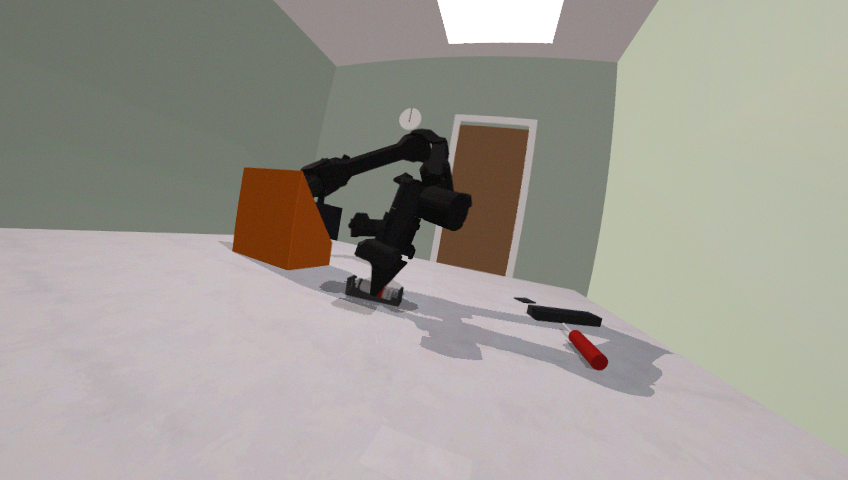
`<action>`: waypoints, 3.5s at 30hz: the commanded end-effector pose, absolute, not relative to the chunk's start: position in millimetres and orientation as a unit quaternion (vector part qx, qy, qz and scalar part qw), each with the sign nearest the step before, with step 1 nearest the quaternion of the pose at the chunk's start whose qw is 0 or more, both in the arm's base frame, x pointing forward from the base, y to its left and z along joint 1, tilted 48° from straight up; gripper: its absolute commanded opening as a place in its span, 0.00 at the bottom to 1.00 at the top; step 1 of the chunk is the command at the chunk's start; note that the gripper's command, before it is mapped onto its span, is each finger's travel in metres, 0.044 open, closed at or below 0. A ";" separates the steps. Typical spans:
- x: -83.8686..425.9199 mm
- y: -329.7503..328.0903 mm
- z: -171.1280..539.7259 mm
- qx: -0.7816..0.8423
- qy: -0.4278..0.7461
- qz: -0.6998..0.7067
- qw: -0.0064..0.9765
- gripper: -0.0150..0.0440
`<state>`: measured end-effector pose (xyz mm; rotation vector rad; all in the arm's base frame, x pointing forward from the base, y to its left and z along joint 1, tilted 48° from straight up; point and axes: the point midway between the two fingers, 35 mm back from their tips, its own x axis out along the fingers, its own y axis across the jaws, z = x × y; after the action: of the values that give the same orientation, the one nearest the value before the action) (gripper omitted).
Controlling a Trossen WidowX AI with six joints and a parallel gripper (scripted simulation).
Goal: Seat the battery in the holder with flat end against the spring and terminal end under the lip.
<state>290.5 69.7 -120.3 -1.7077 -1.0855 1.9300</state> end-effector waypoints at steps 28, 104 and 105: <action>288.8 72.9 -119.5 -0.658 -0.371 0.626 0.194 0.37; 274.4 40.2 -95.2 -0.688 -0.354 0.599 0.207 0.76; 274.7 33.7 -89.5 -0.689 -0.354 0.599 0.206 0.81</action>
<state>267.5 54.1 -104.8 -1.8870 -0.9961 1.6815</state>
